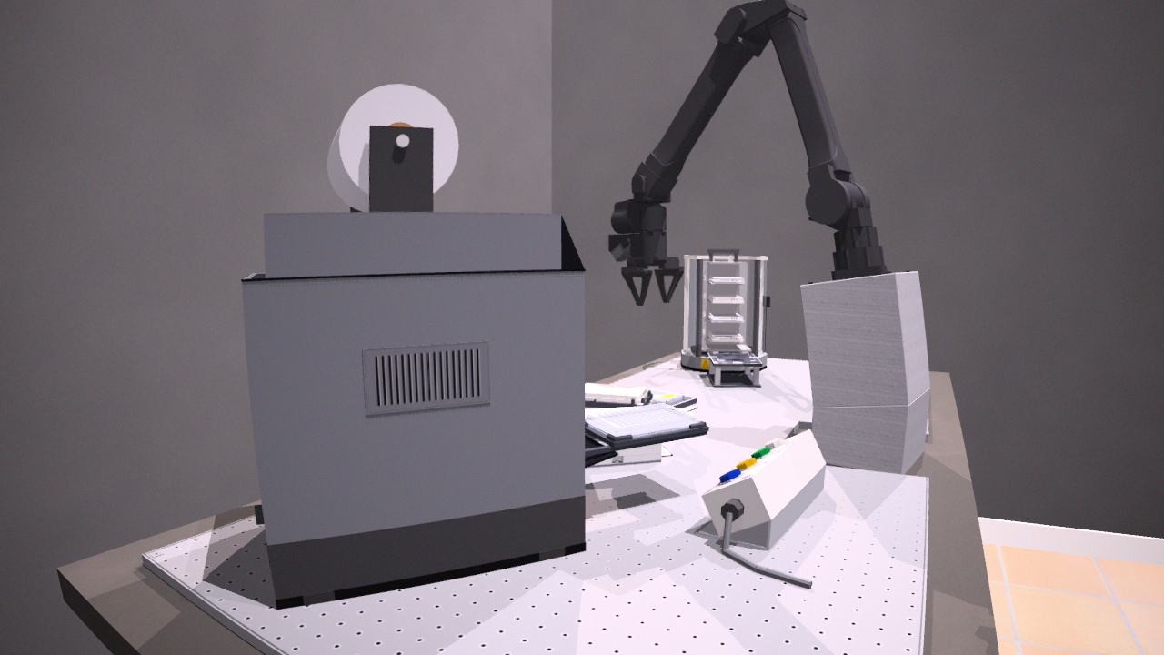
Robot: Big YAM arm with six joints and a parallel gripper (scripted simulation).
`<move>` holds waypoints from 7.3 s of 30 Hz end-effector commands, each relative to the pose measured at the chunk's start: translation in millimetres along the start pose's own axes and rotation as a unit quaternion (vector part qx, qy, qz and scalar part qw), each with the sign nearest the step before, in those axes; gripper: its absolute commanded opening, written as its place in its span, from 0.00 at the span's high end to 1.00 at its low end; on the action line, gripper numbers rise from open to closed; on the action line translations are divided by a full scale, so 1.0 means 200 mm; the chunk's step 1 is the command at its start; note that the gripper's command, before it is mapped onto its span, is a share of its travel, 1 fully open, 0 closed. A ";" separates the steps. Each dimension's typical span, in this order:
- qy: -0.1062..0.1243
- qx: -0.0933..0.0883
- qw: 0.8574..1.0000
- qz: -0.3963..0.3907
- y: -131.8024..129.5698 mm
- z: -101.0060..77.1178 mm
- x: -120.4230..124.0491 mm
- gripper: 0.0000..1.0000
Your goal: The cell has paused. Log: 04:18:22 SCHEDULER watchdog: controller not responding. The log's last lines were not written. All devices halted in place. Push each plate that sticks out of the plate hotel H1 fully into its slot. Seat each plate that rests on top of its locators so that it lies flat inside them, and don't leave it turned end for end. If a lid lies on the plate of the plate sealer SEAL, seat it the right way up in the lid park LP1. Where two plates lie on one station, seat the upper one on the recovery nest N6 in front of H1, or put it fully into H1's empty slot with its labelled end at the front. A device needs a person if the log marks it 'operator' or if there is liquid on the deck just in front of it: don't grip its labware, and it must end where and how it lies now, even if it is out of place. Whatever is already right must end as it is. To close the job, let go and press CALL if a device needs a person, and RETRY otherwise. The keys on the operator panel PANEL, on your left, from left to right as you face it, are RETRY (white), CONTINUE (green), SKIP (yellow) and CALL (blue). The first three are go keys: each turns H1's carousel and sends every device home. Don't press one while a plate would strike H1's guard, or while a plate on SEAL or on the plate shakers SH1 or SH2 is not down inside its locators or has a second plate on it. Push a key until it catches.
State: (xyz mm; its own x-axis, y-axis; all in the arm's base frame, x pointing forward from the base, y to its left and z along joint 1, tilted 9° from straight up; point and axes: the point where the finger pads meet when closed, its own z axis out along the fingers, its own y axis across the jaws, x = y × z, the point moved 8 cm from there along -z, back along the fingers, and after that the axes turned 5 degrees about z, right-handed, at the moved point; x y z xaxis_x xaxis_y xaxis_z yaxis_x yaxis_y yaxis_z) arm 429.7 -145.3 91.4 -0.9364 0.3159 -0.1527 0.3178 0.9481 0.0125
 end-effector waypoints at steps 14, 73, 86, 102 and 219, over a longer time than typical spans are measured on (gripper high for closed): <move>-0.026 -0.001 1.000 0.000 -0.03 -0.18 -0.12 0.00; -0.023 0.000 0.989 -0.149 0.36 -0.16 0.14 0.00; -0.022 -0.002 0.989 -0.149 0.56 -0.16 0.24 0.00; -0.020 -0.003 0.989 -0.149 0.76 -0.15 0.35 0.00; -0.017 -0.006 0.744 -0.668 1.45 -0.13 1.85 0.00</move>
State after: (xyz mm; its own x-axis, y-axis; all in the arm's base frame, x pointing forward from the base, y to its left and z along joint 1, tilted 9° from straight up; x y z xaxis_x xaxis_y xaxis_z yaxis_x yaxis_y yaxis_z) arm 178.5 242.4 59.7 -0.5285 -0.8474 -0.0509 -0.8341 0.5295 -0.1545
